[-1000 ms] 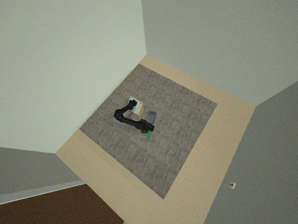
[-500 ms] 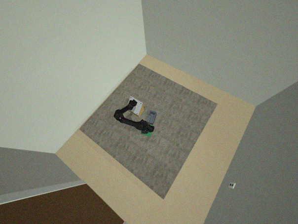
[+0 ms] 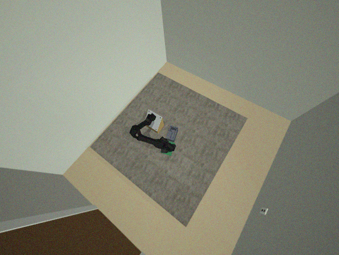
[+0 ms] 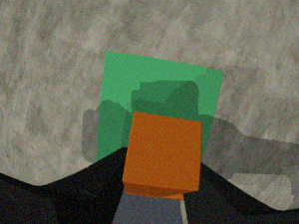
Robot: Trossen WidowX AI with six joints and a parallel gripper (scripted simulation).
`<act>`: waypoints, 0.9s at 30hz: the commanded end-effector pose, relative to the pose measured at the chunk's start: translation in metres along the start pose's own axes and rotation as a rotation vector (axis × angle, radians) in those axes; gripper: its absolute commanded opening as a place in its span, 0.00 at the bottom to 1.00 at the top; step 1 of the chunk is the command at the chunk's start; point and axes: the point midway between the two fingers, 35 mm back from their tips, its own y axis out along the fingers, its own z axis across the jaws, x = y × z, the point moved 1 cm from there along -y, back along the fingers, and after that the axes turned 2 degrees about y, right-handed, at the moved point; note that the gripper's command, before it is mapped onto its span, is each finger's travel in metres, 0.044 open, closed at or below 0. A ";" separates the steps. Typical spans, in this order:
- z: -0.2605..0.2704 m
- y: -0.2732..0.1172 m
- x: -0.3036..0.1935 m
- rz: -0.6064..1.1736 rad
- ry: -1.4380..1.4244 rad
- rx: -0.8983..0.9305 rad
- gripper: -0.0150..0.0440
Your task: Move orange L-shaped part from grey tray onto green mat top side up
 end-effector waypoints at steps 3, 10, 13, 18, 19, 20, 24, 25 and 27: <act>-0.002 0.012 -0.003 0.006 -0.009 -0.007 0.25; -0.002 0.023 -0.003 0.005 -0.009 -0.007 0.25; -0.002 0.027 -0.003 0.005 -0.009 -0.008 0.25; -0.002 0.028 -0.003 0.005 -0.009 -0.008 0.25; -0.002 0.028 -0.003 0.005 -0.009 -0.008 0.25; -0.002 0.028 -0.003 0.005 -0.009 -0.008 0.25; -0.002 0.029 -0.003 0.005 -0.009 -0.008 0.25; -0.002 0.029 -0.003 0.005 -0.009 -0.008 0.25; -0.002 0.029 -0.003 0.005 -0.009 -0.008 0.25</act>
